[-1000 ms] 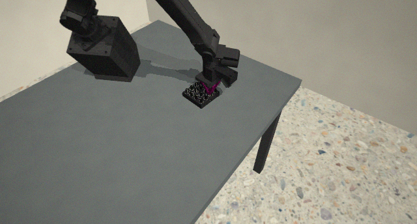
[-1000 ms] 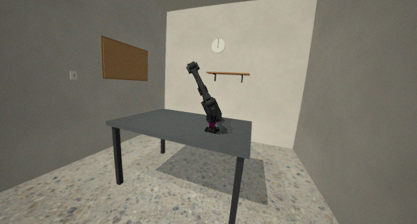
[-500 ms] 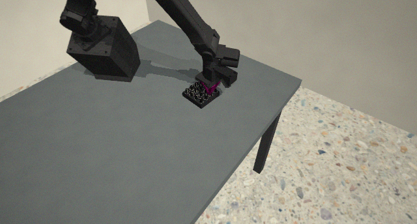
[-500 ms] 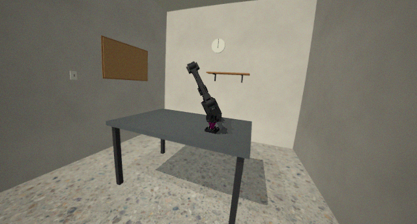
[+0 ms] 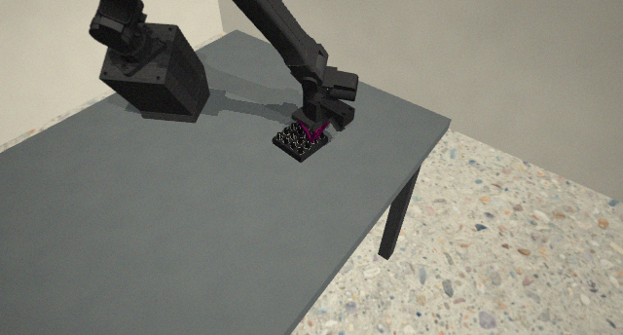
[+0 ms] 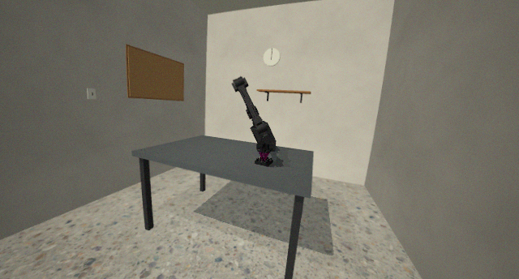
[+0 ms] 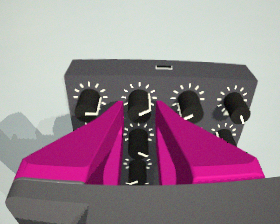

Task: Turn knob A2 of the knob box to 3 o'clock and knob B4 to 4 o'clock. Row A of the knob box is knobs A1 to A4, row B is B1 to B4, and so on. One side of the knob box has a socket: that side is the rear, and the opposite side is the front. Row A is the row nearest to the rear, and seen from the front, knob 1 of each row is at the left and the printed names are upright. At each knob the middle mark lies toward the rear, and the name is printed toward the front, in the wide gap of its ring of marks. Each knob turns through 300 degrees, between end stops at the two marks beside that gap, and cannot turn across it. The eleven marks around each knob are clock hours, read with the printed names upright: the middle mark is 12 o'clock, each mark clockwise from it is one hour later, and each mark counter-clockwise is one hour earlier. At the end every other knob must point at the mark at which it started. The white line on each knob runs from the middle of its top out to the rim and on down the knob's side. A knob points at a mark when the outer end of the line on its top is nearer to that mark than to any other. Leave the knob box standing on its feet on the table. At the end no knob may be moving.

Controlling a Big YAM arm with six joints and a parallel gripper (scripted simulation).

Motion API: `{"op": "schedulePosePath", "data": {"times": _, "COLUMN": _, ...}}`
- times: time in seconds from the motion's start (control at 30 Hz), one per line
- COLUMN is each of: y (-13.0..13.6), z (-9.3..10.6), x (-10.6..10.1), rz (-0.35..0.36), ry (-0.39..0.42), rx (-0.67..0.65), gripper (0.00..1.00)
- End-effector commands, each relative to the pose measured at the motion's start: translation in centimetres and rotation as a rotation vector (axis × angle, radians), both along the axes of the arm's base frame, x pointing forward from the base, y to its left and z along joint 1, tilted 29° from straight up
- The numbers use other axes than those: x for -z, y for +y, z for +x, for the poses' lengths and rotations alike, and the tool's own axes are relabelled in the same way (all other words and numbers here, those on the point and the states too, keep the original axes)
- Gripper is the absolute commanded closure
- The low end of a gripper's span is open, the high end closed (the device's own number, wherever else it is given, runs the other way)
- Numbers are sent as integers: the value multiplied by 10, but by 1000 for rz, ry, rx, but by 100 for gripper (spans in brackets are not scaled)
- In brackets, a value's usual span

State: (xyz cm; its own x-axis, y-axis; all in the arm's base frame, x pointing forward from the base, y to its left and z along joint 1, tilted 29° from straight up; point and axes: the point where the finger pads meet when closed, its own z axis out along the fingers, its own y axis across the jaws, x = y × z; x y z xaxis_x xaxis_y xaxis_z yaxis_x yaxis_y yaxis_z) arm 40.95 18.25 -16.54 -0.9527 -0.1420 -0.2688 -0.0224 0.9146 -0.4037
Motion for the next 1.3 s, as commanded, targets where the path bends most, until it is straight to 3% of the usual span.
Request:
{"op": "schedulePosePath", "data": {"times": 0.0, "y": 16, "z": 21, "x": -11, "rz": 34, "ry": -55, "rx": 9, "gripper": 82}}
{"op": "schedulePosePath", "data": {"times": 0.37, "y": 16, "z": 21, "x": -11, "rz": 34, "ry": -56, "rx": 9, "gripper": 82}}
{"op": "schedulePosePath", "data": {"times": 0.7, "y": 29, "z": 14, "x": -29, "rz": 35, "ry": -56, "rx": -11, "gripper": 82}}
{"op": "schedulePosePath", "data": {"times": 1.07, "y": 29, "z": -8, "x": -46, "rz": 19, "ry": -32, "rx": -11, "gripper": 82}}
{"op": "schedulePosePath", "data": {"times": 1.27, "y": 18, "z": -9, "x": -38, "rz": 5, "ry": -14, "rx": 8, "gripper": 82}}
